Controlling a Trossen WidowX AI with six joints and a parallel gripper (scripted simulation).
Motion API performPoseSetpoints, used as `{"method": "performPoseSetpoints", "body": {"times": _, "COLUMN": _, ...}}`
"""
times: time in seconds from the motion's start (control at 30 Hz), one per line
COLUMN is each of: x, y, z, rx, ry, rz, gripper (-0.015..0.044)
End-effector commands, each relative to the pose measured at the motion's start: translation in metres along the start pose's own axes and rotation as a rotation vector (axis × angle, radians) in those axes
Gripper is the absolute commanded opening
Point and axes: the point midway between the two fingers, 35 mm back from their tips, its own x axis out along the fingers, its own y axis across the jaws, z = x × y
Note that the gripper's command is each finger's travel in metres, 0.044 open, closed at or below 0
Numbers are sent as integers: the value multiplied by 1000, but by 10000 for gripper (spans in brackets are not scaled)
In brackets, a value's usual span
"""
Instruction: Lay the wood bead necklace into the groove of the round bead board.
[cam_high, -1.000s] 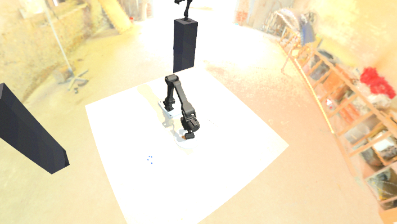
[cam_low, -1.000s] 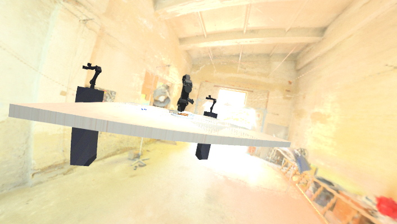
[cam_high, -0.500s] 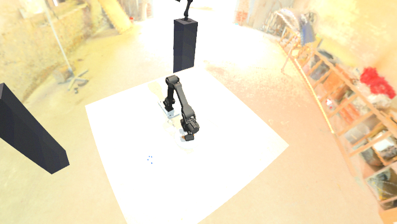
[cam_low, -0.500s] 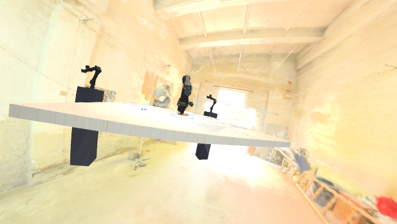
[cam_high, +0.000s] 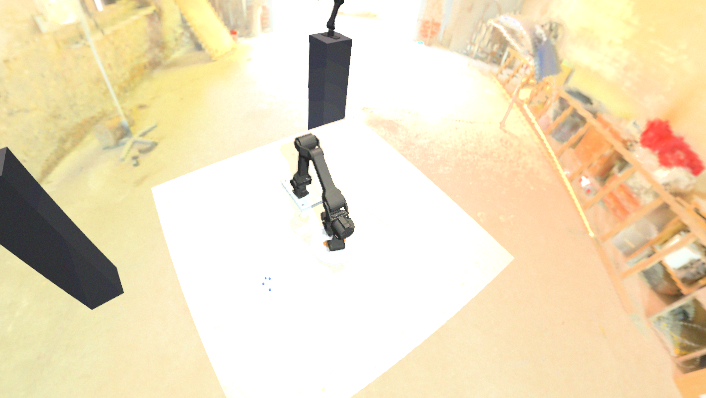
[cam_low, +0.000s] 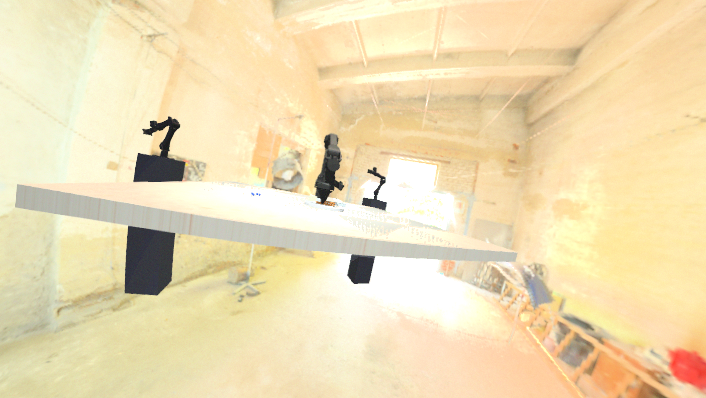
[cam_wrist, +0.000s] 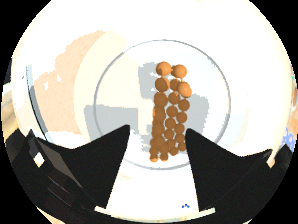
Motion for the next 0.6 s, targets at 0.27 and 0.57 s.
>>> {"method": "performPoseSetpoints", "body": {"times": 0.27, "x": 0, "y": 0, "z": 0, "rx": 0, "ry": 0, "rz": 0, "gripper": 0}}
{"method": "performPoseSetpoints", "body": {"times": 0.57, "x": -17, "y": 1, "z": -1, "rx": 5, "ry": 6, "rz": 2, "gripper": 0}}
